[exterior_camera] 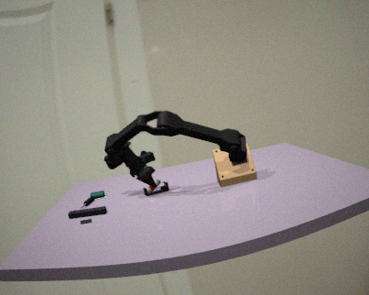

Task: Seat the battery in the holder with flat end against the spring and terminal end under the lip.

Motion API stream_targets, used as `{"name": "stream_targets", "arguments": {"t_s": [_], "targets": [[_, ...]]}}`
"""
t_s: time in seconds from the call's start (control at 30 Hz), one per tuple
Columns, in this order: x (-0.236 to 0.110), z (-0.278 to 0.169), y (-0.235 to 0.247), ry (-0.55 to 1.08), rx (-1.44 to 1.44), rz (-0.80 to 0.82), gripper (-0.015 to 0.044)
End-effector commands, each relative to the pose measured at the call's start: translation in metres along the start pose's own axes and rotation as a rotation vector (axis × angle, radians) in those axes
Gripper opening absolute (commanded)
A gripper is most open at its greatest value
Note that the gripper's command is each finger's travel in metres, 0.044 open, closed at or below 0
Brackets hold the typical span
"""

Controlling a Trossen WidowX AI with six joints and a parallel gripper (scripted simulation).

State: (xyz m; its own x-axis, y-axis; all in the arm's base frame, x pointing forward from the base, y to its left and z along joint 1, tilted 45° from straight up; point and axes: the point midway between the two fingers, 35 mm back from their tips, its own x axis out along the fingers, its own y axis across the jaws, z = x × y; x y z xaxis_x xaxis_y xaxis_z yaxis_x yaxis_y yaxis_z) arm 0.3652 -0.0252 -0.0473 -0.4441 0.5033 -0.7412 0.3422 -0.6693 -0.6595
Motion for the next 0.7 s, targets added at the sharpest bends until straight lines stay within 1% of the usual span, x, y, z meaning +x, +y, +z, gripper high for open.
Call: {"name": "stream_targets", "arguments": {"t_s": [0.0,0.67], "targets": [[0.0010,-0.0040,0.0001,0.032,0.000,0.001,0.0079],[0.0052,-0.0038,0.0036,0.127,0.004,0.003,0.0079]]}}
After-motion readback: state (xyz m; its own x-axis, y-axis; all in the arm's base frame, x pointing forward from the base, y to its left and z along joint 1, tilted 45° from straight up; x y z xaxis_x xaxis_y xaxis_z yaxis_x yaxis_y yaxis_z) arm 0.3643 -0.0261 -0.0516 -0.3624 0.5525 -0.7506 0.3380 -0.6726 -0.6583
